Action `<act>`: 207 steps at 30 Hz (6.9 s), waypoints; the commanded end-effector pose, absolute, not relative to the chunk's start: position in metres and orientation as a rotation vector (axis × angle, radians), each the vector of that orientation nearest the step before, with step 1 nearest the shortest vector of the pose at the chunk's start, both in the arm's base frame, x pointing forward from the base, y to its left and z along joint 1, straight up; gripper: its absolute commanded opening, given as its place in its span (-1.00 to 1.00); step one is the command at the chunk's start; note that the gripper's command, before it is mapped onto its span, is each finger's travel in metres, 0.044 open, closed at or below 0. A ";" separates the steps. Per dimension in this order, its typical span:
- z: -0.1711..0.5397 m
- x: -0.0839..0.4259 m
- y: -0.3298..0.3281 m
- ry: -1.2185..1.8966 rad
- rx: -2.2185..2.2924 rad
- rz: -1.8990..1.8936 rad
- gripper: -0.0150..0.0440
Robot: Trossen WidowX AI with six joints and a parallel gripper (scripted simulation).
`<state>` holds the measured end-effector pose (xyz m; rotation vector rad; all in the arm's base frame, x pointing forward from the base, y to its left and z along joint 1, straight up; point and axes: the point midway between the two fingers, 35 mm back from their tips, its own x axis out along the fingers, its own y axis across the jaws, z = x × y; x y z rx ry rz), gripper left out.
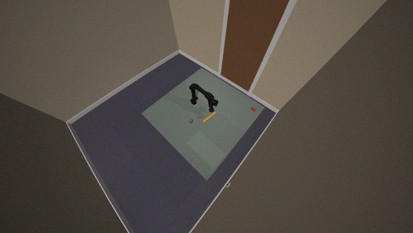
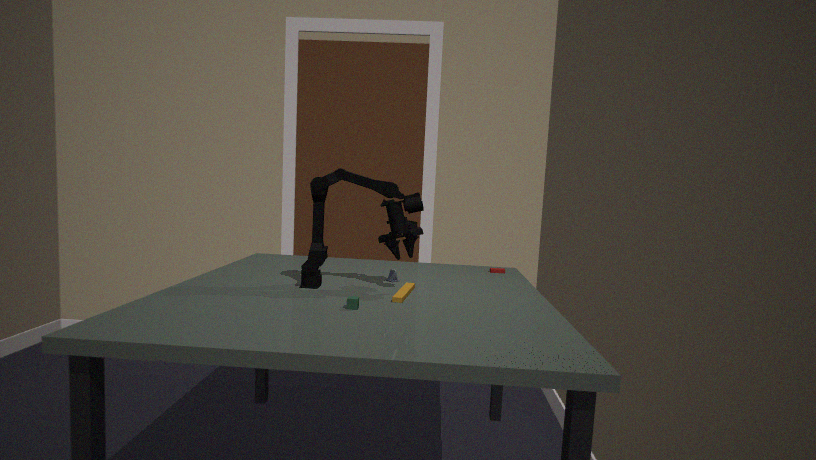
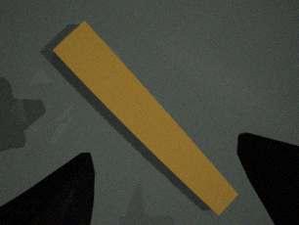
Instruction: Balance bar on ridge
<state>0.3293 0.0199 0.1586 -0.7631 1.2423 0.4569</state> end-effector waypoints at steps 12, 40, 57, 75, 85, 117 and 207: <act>0.136 0.343 0.005 1.279 -1.006 0.836 0.58; 0.075 0.350 -0.005 1.249 -1.120 1.088 0.58; 0.055 0.351 -0.005 1.250 -1.120 1.088 0.58; 0.049 0.351 -0.005 1.250 -1.120 1.088 0.58; 0.049 0.351 -0.006 1.255 -1.118 1.084 -0.09; 0.115 0.353 -0.005 1.251 -1.119 1.087 -0.49; 0.120 0.306 0.200 1.473 -0.535 0.546 -0.49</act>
